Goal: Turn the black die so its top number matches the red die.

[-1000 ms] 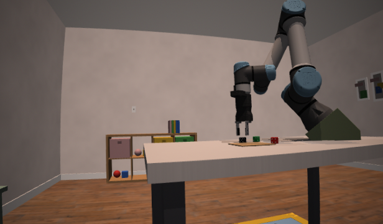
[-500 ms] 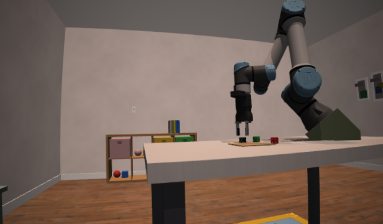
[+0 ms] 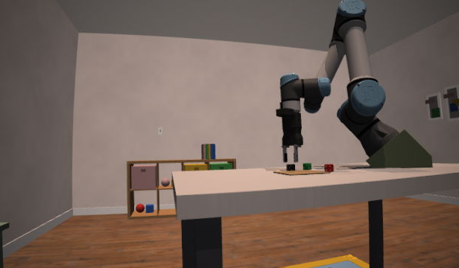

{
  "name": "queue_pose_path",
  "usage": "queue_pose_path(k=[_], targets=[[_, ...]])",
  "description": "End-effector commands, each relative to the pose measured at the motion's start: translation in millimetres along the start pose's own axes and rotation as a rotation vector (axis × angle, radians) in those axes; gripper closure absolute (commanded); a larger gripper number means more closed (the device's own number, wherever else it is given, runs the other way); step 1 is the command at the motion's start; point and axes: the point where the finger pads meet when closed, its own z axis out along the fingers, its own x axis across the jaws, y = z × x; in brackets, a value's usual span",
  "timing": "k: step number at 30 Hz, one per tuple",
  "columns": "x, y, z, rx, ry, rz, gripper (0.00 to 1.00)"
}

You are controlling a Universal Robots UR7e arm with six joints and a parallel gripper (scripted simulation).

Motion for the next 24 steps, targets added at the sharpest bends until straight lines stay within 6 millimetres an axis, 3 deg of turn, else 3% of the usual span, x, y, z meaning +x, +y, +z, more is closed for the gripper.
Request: queue_pose_path(k=[1,15,24], targets=[[0,0,0,0.001,0.001,0.000,0.21],[0,0,1,0.001,0.001,0.000,0.21],[0,0,14,0.001,0.001,0.000,0.21]])
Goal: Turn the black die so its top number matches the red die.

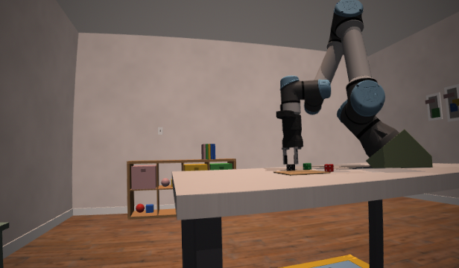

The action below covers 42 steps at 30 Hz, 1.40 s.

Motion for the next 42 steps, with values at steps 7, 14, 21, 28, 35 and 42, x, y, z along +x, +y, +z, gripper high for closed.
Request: queue_pose_path(k=[7,14,21,28,35,42], targets=[[0,0,15,0.000,0.001,0.000,0.21],[0,0,22,0.000,0.001,0.000,0.21],[0,0,23,0.000,0.001,0.000,0.21],[0,0,23,0.000,0.001,0.000,0.21],[0,0,23,0.000,0.001,0.000,0.21],[0,0,23,0.000,0.001,0.000,0.21]])
